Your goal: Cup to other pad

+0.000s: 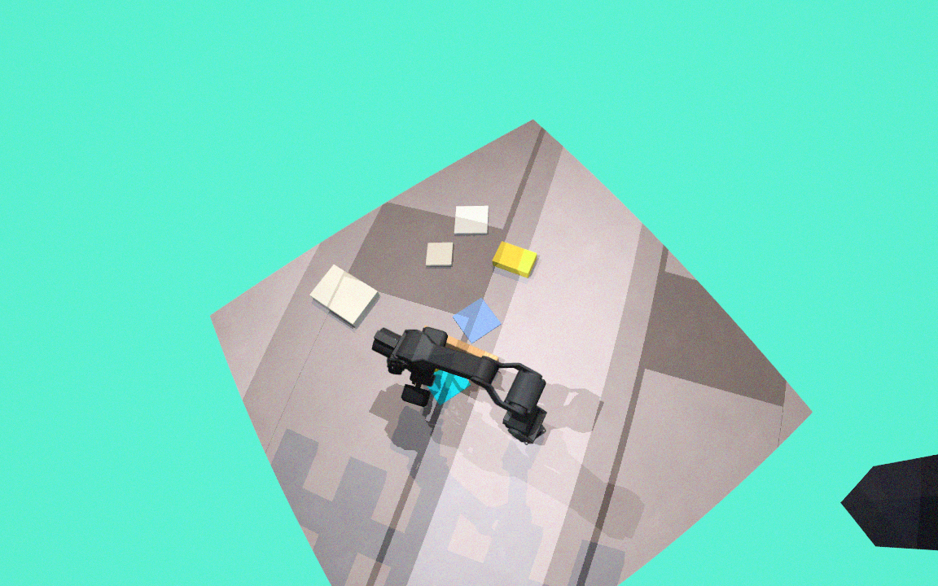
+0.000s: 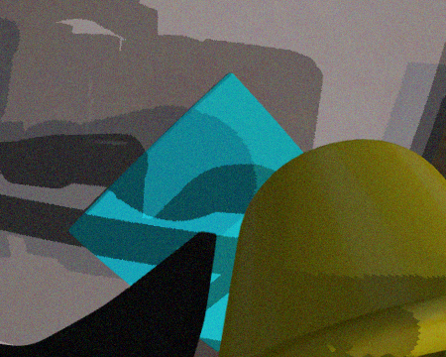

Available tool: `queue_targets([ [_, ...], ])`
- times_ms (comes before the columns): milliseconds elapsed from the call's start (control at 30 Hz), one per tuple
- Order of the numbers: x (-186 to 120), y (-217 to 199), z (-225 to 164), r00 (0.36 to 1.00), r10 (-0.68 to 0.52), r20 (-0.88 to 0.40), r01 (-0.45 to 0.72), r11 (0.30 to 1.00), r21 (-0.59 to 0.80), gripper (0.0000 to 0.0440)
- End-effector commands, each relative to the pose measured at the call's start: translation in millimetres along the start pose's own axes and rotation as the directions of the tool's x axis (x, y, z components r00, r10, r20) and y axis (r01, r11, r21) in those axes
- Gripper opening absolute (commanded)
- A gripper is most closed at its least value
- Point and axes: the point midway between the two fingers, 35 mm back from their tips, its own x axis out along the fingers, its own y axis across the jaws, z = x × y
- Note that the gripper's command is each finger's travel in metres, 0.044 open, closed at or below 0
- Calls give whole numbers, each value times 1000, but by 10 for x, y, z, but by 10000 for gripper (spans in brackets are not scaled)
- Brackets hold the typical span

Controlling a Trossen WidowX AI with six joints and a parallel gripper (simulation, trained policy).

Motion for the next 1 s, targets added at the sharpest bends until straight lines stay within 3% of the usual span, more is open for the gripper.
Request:
queue_targets([
  [0, 89, 43, -40, 1000, -5, 0, 5, 1000, 14, 0],
  [533, 411, 180, -221, 1000, -8, -18, 9, 997, 72, 25],
  [833, 515, 162, -261, 1000, -16, -11, 17, 993, 113, 79],
  [967, 468, 140, -194, 999, -10, 34, 5, 990, 138, 160],
])
